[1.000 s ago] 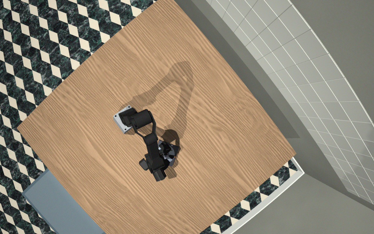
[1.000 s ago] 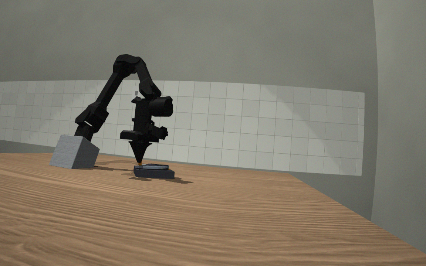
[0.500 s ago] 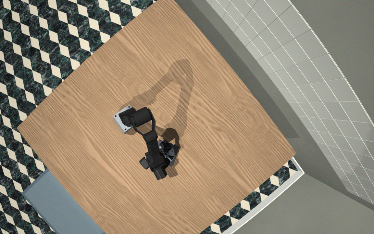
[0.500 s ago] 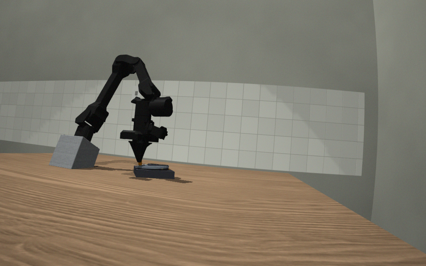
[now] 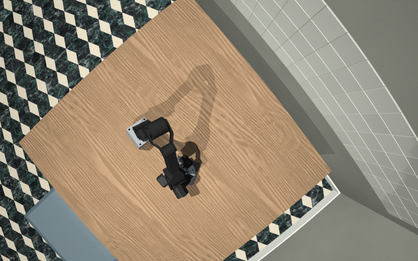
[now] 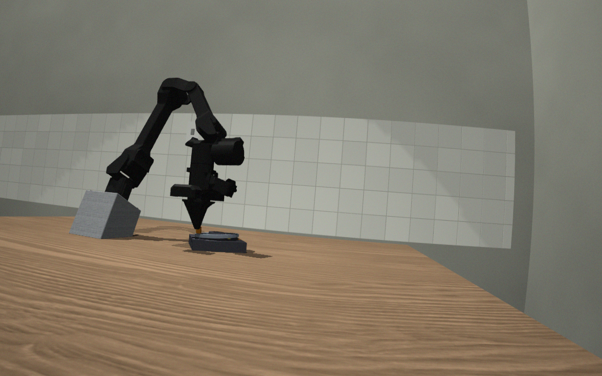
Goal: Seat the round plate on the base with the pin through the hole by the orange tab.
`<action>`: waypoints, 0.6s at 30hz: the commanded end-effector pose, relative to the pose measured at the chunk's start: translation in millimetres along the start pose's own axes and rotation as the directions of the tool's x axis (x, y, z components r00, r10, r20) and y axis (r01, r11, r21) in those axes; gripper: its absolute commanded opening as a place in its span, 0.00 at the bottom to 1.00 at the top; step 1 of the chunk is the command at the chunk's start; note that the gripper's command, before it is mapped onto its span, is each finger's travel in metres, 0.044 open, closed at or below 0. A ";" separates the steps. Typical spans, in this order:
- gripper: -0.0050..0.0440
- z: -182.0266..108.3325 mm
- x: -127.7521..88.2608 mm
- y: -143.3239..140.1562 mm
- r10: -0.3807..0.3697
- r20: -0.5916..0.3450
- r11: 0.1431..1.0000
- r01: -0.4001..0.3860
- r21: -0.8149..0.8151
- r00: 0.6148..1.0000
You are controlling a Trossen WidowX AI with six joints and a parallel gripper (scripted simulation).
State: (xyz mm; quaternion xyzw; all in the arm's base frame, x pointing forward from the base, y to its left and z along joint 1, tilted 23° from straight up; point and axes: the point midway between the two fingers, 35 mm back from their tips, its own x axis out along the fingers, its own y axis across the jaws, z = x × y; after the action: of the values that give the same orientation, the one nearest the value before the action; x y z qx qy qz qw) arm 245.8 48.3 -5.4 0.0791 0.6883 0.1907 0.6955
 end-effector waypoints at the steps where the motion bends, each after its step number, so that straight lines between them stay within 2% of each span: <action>1: 0.00 -4.4 1.5 7.8 0.013 -0.008 1.000 -0.013 -0.001 1.000; 18: 0.00 -5.9 0.9 17.8 0.014 -0.007 1.000 -0.014 -0.001 1.000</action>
State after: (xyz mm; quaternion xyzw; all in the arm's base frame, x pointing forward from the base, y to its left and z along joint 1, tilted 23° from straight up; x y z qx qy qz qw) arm 242.3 56.8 -1.9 0.0794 0.6894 0.1890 0.6948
